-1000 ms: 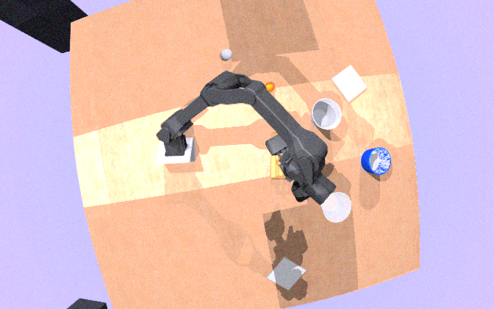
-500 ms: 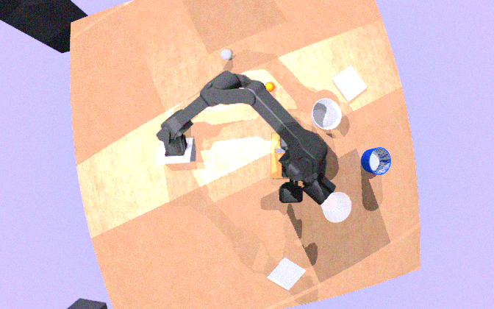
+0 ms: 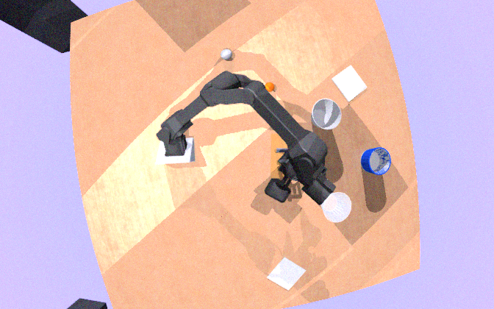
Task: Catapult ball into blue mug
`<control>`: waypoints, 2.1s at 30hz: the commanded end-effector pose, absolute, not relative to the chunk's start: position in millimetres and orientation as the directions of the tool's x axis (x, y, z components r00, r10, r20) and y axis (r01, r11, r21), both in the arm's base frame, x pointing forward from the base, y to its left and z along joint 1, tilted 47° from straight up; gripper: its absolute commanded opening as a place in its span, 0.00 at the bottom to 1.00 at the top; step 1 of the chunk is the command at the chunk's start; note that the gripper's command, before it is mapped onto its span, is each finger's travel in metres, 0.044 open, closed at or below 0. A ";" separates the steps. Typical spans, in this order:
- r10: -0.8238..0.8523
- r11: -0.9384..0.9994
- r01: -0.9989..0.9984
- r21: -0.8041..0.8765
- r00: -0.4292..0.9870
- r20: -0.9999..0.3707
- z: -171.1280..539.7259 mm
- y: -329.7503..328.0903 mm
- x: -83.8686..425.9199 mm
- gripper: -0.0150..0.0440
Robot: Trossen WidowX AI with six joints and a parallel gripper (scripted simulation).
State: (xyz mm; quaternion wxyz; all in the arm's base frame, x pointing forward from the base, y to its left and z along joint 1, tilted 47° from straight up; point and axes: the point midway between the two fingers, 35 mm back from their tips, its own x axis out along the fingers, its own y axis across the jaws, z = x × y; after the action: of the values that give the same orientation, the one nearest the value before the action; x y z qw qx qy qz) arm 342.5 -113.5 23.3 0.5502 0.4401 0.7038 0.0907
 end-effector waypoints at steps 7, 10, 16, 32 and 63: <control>0.720 0.442 0.776 0.449 -0.009 -0.693 24.5 -113.9 341.7 1.00; 0.721 0.384 0.838 0.388 -0.009 -0.693 24.7 -114.0 341.5 1.00; 0.721 0.256 0.933 0.254 -0.009 -0.693 25.2 -114.3 341.2 1.00; 0.722 0.045 0.998 0.033 -0.009 -0.692 20.4 -109.2 341.2 1.00; 0.723 -0.022 0.999 -0.035 -0.008 -0.690 -31.4 -54.2 341.0 1.00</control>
State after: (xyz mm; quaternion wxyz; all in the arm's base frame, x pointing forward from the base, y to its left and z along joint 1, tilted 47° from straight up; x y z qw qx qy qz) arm 341.2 -58.2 -28.1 0.2507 0.6576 0.6540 -0.2775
